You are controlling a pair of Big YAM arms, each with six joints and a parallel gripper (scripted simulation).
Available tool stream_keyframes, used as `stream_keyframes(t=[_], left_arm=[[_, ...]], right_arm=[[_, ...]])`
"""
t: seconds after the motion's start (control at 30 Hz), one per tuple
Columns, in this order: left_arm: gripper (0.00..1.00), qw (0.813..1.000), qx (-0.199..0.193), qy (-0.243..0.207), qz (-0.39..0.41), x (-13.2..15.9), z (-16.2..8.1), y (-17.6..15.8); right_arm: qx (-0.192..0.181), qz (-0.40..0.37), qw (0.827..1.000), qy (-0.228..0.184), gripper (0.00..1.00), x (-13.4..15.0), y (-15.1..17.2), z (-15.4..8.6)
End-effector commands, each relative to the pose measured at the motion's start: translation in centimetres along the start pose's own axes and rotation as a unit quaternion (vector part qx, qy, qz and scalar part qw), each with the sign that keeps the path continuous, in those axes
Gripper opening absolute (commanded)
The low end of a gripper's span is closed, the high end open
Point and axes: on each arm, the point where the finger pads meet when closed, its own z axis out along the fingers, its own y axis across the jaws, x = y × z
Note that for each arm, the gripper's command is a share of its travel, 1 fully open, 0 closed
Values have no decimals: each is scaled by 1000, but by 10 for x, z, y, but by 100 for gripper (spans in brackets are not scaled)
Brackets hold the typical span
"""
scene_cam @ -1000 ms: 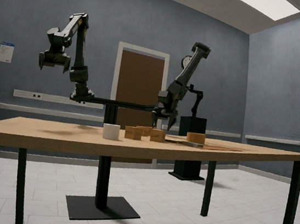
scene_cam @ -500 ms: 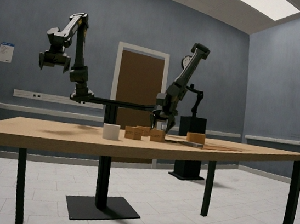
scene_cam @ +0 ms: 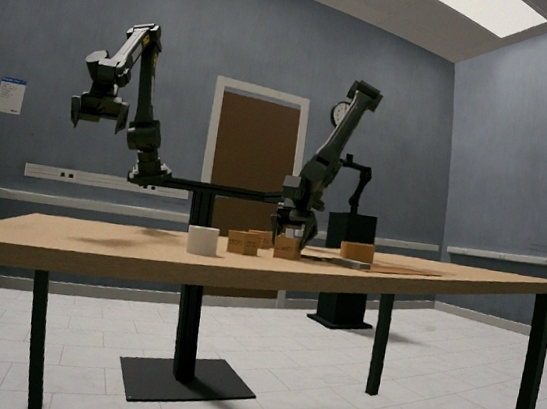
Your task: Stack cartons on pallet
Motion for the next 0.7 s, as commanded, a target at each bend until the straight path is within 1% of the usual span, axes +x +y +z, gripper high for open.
stream_keyframes(t=[0.0,0.33,0.47,0.63,0.67], left_arm=[[79,1000,-9,-11,-2,-11,13,15],[79,1000,-8,-9,-2,-10,25,14],[79,1000,-11,-16,-3,-17,19,18],[79,1000,-11,-16,-3,-17,19,18],[71,1000,-11,-16,-3,-17,19,18]], right_arm=[[4,-7,1000,-14,100,-16,-4,-2],[4,-7,1000,-14,100,-16,-4,-2],[4,-7,1000,-14,100,-16,-4,-2],[4,-7,1000,-14,100,-16,-4,-2],[4,-7,1000,-14,100,-16,-4,-2]])
